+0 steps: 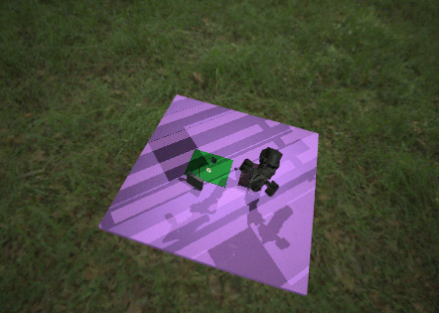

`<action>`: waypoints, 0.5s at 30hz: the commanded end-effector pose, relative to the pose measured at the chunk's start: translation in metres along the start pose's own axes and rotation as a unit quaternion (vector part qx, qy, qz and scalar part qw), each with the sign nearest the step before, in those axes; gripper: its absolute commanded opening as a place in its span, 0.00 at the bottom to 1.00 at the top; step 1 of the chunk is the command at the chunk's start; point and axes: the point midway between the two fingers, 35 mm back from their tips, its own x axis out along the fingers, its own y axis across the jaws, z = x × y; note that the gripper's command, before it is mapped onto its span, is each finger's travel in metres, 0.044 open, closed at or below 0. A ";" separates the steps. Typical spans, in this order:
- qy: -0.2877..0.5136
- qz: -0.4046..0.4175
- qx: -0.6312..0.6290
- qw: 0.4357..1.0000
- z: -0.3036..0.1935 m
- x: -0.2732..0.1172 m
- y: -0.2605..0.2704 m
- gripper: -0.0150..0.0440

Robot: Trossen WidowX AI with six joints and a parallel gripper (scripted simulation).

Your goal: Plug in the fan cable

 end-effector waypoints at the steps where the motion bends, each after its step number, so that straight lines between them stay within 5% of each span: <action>1: 0.000 0.000 0.000 1.000 0.000 0.000 0.000 0.30; 15: -0.105 -0.031 -0.306 0.946 0.116 0.017 -0.040 0.92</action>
